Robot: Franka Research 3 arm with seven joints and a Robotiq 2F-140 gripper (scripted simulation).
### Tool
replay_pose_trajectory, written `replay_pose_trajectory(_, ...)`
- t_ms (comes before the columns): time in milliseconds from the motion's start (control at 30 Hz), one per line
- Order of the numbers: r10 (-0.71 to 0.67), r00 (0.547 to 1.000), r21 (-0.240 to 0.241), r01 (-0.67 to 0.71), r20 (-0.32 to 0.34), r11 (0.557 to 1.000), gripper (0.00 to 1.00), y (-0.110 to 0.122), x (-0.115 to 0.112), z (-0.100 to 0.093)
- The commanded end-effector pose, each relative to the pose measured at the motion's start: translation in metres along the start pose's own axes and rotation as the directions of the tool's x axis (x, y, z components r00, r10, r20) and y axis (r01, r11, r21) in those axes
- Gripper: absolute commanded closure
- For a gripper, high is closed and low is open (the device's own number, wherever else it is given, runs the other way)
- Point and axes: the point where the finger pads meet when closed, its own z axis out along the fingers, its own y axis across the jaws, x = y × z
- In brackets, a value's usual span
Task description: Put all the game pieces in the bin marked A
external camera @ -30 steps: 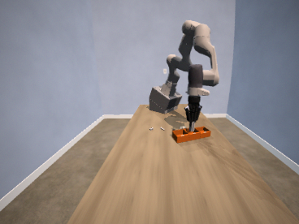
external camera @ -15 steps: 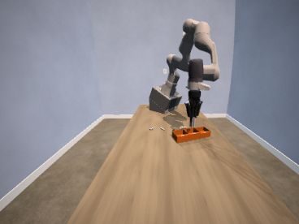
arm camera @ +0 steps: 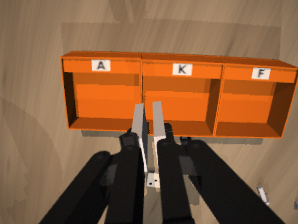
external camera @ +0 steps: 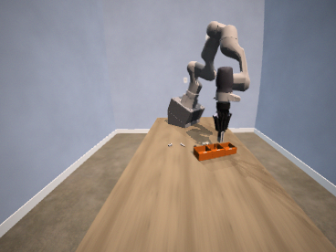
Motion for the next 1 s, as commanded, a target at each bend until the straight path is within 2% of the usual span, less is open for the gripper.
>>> replay_pose_trajectory(0, 0.034, 0.999, -0.005, -0.034, -0.002, 0.999, 0.95, -0.017, 0.005, -0.001)
replay_pose_trajectory(167, 0.034, 0.999, -0.005, -0.034, -0.002, 0.999, 0.95, -0.042, 0.01, -0.001)
replay_pose_trajectory(300, 0.034, 0.999, -0.005, -0.034, -0.002, 0.999, 0.95, -0.051, 0.012, -0.001)
replay_pose_trajectory(433, 0.034, 0.999, -0.005, -0.034, -0.002, 0.999, 0.95, -0.051, 0.012, -0.001)
replay_pose_trajectory(967, 0.034, 0.999, -0.005, -0.034, -0.002, 0.999, 0.95, -0.05, 0.012, 0.036)
